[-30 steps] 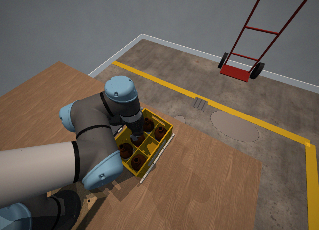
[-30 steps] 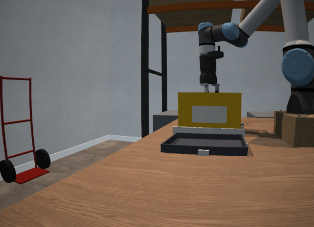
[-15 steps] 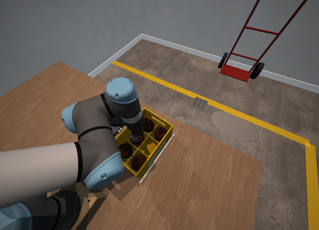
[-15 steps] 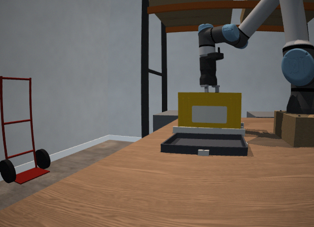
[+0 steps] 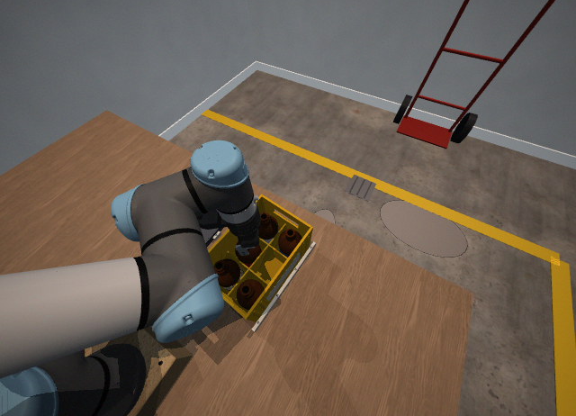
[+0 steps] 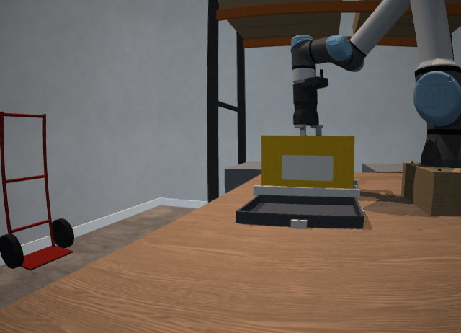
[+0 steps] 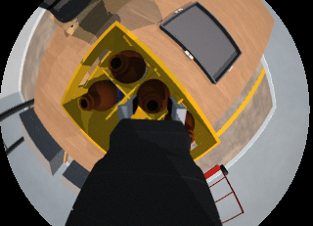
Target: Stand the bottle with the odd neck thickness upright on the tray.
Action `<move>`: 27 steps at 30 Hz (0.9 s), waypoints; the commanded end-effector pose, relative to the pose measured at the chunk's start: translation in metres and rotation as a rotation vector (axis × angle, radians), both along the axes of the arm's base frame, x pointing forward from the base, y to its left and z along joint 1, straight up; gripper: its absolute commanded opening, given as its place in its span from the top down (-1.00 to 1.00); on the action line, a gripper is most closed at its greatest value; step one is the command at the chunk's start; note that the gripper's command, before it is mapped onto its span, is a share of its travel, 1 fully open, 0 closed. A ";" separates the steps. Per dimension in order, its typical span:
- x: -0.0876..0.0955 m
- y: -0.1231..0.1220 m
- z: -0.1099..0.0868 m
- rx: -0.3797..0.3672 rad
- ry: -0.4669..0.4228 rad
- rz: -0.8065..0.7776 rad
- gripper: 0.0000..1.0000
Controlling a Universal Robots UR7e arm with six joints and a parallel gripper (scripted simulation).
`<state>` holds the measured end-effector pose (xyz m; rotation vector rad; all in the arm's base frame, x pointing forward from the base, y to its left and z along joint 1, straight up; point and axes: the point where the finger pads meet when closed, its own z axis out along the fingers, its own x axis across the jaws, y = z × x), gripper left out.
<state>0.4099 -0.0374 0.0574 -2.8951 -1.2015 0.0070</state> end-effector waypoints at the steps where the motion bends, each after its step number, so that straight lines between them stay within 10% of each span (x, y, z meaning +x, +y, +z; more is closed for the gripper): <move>1: 0.000 0.000 0.000 -0.001 -0.001 0.000 -1.00; 22: 0.000 0.000 0.000 -0.001 -0.001 0.000 -1.00; 23: 0.000 0.000 0.000 -0.001 -0.001 0.000 1.00; 27: 0.000 0.000 0.000 -0.001 -0.001 0.000 1.00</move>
